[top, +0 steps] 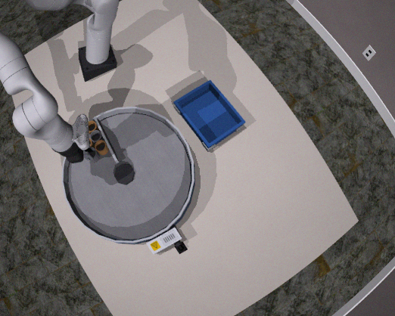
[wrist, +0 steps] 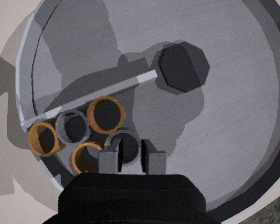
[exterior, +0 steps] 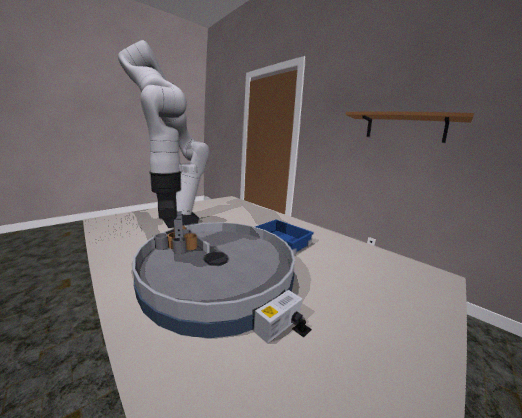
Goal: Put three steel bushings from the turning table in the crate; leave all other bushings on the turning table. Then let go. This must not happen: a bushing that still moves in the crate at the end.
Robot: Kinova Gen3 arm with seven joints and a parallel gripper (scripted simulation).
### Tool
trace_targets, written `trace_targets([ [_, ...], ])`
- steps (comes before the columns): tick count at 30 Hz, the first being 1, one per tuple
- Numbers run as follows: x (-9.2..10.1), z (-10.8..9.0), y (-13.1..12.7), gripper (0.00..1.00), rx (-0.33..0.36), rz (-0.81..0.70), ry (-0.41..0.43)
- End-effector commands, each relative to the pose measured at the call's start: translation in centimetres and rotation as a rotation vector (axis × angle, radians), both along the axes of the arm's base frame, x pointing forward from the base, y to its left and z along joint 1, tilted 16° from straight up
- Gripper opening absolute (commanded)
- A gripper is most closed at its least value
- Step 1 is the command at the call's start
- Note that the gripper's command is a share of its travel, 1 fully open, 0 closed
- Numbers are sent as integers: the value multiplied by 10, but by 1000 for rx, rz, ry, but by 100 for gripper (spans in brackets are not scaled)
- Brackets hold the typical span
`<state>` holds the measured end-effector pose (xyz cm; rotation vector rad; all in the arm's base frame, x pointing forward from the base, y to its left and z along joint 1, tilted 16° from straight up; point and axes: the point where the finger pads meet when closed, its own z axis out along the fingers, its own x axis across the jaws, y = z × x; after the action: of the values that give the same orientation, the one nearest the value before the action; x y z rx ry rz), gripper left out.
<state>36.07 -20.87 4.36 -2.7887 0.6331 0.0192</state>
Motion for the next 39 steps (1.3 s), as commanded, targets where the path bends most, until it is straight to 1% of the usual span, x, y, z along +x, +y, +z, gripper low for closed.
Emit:
trace_targets([
  [1, 1, -5, 1, 45, -3, -2, -1],
  [11, 1, -4, 1, 45, -2, -1, -1],
  [15, 3, -9, 0, 45, -9, -9, -3],
  [39, 3, -9, 0, 45, -9, -9, -3],
])
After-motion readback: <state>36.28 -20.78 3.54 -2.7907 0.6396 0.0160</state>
